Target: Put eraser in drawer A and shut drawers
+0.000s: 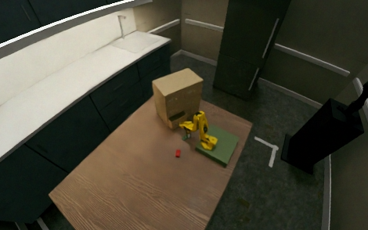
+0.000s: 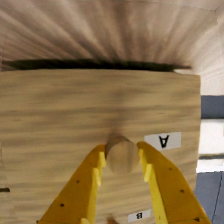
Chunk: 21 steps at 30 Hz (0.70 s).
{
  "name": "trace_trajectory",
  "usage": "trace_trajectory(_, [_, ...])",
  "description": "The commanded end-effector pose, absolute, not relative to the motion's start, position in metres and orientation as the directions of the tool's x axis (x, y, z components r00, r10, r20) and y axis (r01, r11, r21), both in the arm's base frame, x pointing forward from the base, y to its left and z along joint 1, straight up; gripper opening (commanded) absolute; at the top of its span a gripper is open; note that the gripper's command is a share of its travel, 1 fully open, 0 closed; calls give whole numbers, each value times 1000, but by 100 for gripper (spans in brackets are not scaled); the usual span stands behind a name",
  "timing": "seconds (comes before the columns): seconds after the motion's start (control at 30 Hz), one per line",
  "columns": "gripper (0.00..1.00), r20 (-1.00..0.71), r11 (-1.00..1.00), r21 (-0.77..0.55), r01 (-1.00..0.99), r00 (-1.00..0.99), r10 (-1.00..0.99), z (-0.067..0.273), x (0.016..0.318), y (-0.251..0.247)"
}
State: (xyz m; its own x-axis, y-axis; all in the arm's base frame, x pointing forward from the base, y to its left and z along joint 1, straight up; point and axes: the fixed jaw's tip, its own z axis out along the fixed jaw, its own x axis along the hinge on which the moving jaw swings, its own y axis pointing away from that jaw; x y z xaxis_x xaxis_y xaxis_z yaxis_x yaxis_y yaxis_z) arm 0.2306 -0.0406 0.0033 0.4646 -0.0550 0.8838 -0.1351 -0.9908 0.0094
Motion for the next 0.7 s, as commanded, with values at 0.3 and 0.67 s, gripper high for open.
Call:
trace_trajectory(0.3, [0, 882, -991, 5, -131, 468, -58, 4, 227, -39])
trace_trajectory(0.67, [0, 882, -992, 5, -124, 469, -54, 4, 222, -37])
